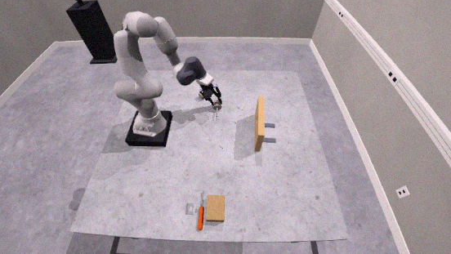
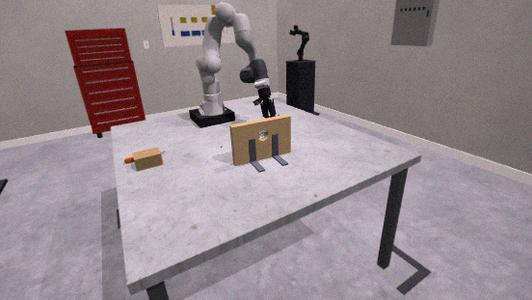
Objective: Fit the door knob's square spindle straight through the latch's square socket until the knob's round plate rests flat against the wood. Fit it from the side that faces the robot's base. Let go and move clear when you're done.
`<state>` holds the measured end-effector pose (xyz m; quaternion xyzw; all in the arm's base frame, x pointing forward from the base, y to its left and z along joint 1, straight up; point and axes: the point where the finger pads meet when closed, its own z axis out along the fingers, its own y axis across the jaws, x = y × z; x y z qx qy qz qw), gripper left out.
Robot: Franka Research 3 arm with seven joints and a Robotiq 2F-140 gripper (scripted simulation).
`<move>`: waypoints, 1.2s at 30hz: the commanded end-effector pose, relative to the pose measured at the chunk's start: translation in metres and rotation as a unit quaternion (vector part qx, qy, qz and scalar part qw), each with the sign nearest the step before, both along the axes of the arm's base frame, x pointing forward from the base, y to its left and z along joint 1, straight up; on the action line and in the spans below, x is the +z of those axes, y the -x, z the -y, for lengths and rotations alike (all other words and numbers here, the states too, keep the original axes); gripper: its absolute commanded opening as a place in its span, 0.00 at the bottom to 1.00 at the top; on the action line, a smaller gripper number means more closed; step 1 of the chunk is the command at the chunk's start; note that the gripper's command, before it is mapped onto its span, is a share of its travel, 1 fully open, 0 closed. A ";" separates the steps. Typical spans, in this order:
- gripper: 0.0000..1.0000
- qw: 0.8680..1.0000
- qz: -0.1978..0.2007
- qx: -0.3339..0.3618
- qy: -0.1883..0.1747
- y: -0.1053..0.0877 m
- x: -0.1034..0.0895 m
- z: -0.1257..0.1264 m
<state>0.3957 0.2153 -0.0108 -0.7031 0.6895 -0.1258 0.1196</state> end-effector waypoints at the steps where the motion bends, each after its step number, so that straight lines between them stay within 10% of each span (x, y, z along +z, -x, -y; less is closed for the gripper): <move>1: 0.42 1.000 0.000 0.001 -0.001 0.000 0.000 -0.001; 36: 0.42 1.000 0.001 0.001 -0.001 0.000 0.030 -0.001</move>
